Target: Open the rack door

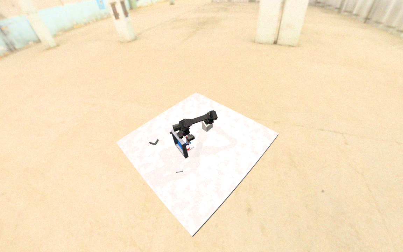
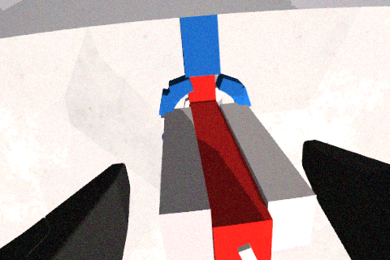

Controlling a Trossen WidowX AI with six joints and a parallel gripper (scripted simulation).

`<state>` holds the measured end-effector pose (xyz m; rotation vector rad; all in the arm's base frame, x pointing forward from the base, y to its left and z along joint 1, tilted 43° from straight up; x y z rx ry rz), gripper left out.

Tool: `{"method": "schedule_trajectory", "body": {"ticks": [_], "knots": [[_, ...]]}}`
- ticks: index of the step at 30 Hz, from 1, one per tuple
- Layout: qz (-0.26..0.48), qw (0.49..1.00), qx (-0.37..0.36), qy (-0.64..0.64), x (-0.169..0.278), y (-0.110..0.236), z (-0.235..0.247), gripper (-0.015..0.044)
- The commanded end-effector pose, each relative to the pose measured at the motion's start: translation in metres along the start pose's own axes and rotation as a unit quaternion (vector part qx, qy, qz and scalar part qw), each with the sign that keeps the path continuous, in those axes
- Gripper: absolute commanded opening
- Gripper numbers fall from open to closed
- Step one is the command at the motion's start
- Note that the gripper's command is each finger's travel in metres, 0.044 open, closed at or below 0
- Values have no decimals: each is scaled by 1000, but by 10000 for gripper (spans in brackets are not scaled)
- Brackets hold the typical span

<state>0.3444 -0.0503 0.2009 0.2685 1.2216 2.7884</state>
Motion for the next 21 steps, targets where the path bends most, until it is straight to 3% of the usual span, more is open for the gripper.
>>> {"method": "schedule_trajectory", "body": {"ticks": [1,5,12,21], "knots": [[11,1000,-1,-8,0,-12,-2,298],[13,1000,-1,-8,0,-14,-2,298],[13,1000,-1,-8,0,-14,-2,115],[13,1000,-1,-8,0,-14,-2,55]]}}
Point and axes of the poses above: the point midway between the two fingers, 35 mm back from their tips, its own y axis back along the fingers, its own z axis across the jaws, x = y × z, the point moved 9 cm from there along y, back along the fingers, and after that the axes turned 5 degrees about -y, right-handed, at the moved point
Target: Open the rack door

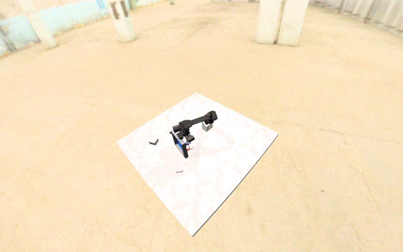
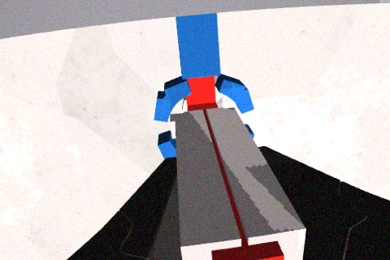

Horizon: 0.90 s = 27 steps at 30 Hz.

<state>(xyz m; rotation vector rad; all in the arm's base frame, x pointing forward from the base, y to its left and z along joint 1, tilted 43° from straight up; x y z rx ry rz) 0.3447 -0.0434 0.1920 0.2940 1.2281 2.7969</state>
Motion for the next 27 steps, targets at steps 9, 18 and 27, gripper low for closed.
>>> {"method": "schedule_trajectory", "body": {"ticks": [9,18,27], "knots": [[4,1000,-3,13,0,-3,-1,26],[3,974,-4,228,0,-3,-1,26],[2,900,-4,437,0,-3,-1,26]]}}
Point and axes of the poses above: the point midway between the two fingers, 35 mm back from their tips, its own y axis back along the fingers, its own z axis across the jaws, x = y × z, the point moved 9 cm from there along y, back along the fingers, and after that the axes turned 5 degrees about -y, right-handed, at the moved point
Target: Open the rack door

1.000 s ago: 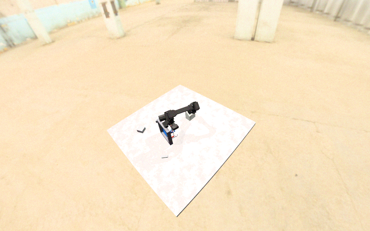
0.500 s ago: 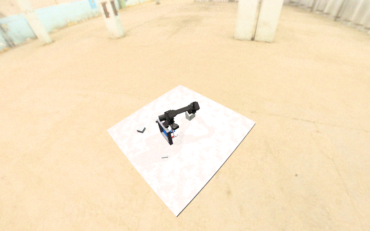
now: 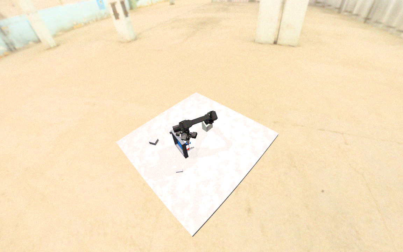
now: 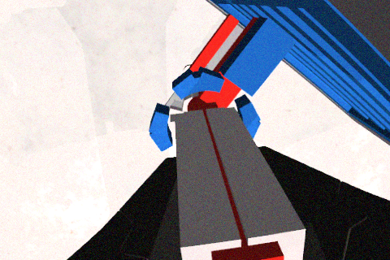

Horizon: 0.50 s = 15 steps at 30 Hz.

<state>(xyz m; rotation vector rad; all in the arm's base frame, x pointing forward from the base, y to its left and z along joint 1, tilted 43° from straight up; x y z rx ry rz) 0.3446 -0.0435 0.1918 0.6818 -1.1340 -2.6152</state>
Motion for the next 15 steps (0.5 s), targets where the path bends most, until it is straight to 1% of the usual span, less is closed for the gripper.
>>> {"method": "schedule_trajectory", "body": {"ticks": [1,8,15], "knots": [[3,993,-3,117,0,-3,-1,26],[3,958,-4,285,0,-3,0,26],[2,895,-4,446,0,-3,0,26]]}}
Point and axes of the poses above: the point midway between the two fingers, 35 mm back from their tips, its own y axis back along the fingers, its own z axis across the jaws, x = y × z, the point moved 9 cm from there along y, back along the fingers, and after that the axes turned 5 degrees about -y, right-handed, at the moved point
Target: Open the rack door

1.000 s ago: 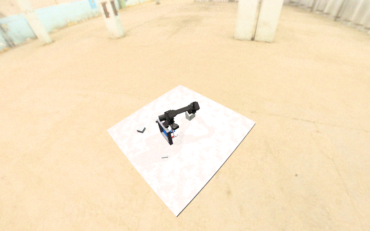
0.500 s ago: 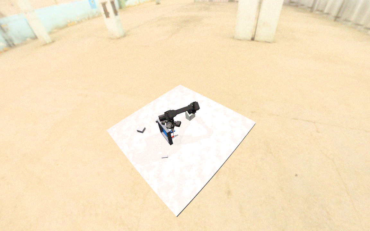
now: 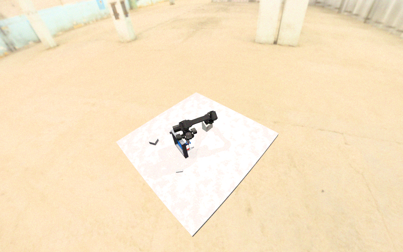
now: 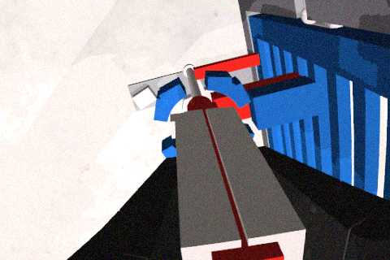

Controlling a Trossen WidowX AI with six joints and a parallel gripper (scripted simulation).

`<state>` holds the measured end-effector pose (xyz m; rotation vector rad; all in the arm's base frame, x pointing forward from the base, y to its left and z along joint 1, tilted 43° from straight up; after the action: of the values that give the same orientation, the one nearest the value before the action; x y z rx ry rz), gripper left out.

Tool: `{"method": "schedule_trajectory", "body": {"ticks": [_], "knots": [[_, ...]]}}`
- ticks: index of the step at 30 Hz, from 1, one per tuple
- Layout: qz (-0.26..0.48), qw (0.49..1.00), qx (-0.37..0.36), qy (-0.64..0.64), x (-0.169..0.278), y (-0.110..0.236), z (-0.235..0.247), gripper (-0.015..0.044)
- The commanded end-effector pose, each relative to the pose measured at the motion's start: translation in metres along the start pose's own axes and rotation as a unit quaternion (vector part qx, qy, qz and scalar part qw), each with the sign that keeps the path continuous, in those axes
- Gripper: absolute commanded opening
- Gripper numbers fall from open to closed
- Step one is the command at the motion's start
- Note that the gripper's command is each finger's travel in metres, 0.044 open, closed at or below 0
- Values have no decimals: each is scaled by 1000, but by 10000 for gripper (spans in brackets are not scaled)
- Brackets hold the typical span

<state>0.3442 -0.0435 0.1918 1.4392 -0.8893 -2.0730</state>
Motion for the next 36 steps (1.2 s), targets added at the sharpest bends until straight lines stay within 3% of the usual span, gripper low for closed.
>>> {"method": "schedule_trajectory", "body": {"ticks": [1,6,23,33,36], "knots": [[2,991,-4,134,0,-3,-1,26],[1,971,-4,238,0,-3,-1,26],[1,970,-4,242,0,-3,-1,26],[1,970,-4,242,0,-3,-1,289],[1,974,-4,226,0,-3,-1,298]]}}
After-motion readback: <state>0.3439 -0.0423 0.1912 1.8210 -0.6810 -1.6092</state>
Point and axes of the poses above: the point midway between the two fingers, 35 mm back from their tips, its own y axis back along the fingers, its own z axis across the jaws, x = y × z, the point moved 9 cm from there along y, back along the fingers, and after that the axes turned 5 degrees about -y, right-handed, at the moved point
